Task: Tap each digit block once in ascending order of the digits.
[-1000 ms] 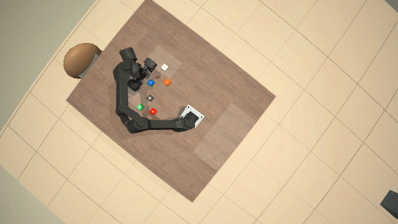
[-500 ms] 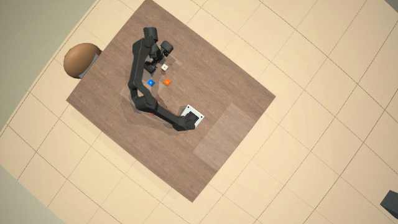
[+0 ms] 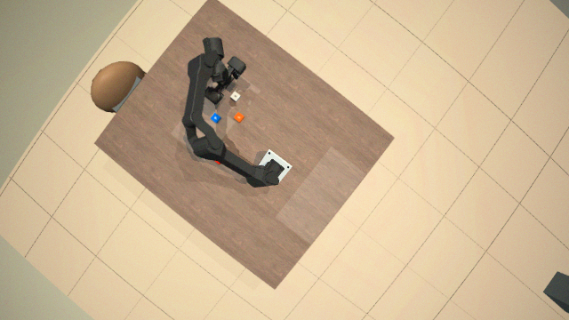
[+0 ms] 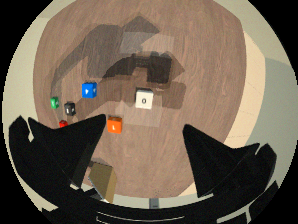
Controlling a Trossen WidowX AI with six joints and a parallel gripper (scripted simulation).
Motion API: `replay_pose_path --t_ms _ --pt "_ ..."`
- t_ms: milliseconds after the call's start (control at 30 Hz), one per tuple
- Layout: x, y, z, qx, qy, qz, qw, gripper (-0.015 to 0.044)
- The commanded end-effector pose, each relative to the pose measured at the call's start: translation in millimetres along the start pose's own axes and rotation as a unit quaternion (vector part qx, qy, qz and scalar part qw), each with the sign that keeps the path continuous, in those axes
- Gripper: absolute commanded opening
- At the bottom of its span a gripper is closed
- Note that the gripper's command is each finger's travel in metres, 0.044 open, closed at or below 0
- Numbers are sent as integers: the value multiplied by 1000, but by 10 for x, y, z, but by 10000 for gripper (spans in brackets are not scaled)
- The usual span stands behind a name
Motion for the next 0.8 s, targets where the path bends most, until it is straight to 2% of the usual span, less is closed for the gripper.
replay_pose_path --t_ms 0,167,233,367,633,767 --pt "4 -6 -3 -2 -2 1 1000 400" --pt "4 -6 -3 -2 -2 1 1000 400" --pt "17 131 -8 -2 -2 0 1000 348" --pt "7 774 -2 0 -2 0 1000 242" --pt "3 807 -1 0 -2 0 1000 32" --pt "3 807 -1 0 -2 0 1000 20"
Point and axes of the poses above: the point midway between the two fingers, 35 mm back from their tips, its own y axis out along the fingers, its own z axis across the jaws, x = y × z, the point moved 10 cm from there along -y, back along the fingers, and after that the axes turned 8 degrees about y, right-handed, at the moved point
